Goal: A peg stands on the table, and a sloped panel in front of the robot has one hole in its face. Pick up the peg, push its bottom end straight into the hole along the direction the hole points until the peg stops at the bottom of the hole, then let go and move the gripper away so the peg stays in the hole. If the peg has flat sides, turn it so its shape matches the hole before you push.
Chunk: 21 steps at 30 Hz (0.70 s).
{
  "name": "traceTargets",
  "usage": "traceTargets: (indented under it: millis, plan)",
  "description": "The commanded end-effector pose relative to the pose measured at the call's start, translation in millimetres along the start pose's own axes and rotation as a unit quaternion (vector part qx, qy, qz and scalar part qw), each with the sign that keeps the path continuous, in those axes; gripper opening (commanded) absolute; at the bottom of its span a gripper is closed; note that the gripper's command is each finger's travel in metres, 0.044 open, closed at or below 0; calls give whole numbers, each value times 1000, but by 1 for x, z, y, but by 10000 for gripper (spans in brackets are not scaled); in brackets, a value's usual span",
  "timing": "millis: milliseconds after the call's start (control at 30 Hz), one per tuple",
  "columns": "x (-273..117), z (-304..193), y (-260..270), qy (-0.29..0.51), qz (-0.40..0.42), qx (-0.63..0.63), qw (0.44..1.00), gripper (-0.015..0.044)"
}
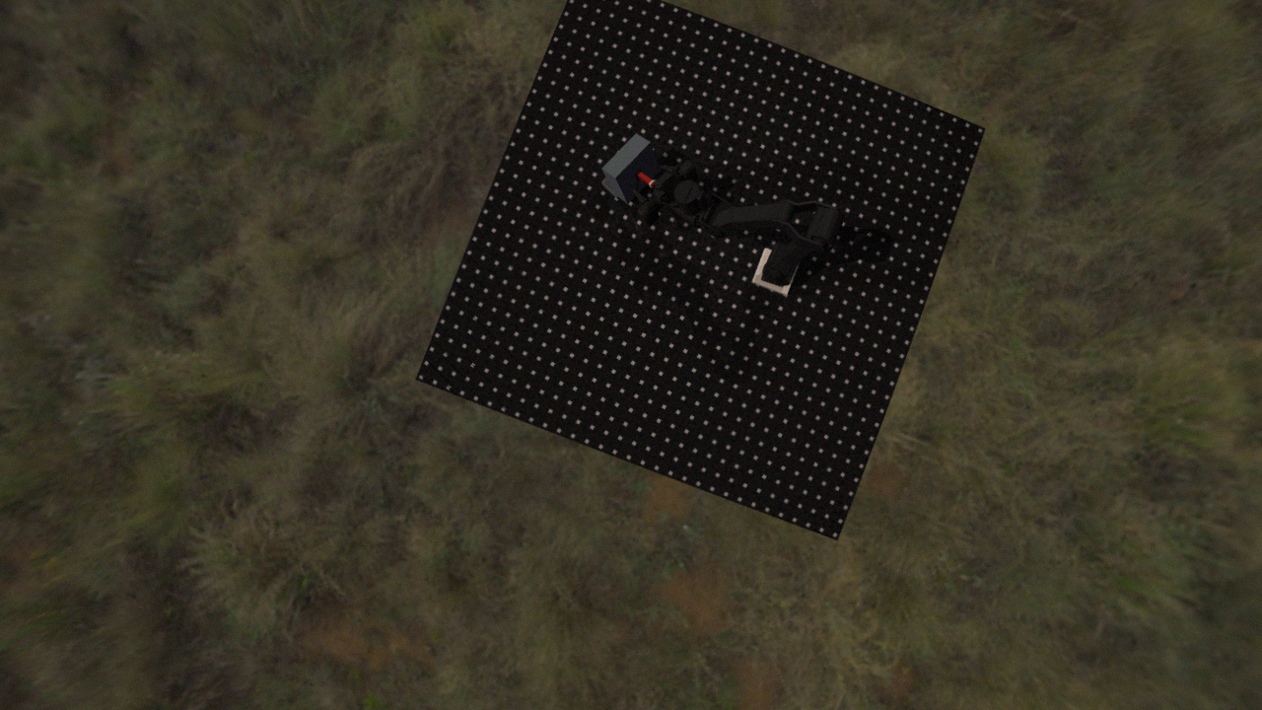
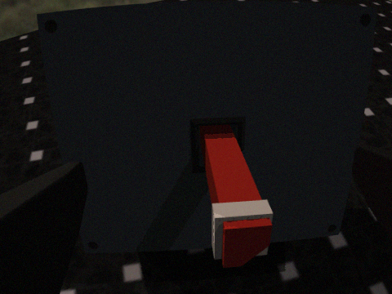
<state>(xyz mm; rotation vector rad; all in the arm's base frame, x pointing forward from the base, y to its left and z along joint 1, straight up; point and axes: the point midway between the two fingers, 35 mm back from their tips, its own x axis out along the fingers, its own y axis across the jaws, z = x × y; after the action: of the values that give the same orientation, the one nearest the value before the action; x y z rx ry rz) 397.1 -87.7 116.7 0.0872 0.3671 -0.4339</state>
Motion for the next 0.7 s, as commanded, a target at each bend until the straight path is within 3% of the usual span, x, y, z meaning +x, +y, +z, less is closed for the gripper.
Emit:
traceTargets:
  millis: [0,667]
  plan:
    - [-5,0,0,0,-1,2,1000,440]
    - [-25,3,2,-1,0,2,1000,440]
